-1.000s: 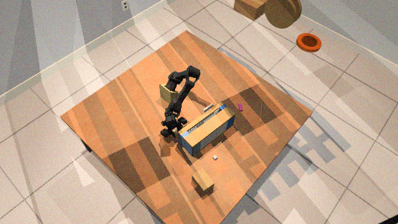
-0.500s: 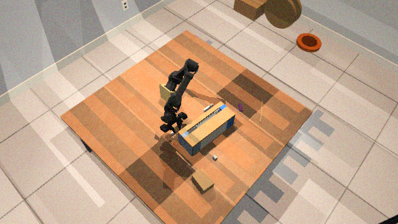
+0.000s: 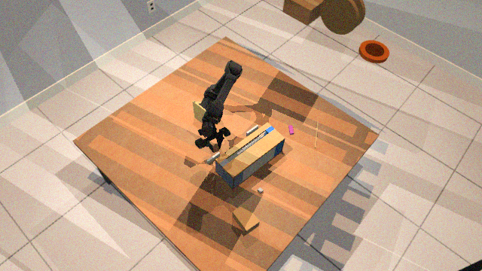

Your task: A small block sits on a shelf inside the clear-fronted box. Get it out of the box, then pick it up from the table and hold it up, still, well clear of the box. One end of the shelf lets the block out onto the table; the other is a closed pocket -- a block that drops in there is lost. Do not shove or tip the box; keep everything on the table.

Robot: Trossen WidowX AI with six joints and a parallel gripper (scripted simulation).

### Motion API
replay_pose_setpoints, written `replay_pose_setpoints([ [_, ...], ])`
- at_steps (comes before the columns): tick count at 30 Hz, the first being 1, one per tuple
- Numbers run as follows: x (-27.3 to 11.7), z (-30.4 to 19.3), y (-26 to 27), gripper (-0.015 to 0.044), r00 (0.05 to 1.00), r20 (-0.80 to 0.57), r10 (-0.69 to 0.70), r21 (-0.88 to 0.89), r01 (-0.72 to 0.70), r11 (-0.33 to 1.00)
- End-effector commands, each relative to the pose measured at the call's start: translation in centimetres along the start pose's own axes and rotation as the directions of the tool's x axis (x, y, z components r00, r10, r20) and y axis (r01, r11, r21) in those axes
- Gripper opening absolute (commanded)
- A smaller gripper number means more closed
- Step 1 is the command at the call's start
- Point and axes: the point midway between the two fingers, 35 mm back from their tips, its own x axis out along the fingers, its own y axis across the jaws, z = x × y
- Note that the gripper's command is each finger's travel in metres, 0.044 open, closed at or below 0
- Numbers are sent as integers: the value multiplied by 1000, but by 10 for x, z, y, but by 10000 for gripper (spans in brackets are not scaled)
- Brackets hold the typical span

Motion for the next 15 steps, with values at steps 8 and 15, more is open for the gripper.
replay_pose_setpoints([
  [8, -39, 5, -16, 0, 997, -28, 67, 135, -63, 989],
  [15, -59, 11, -27, 0, 993, -43, 106, 219, -94, 971],
])
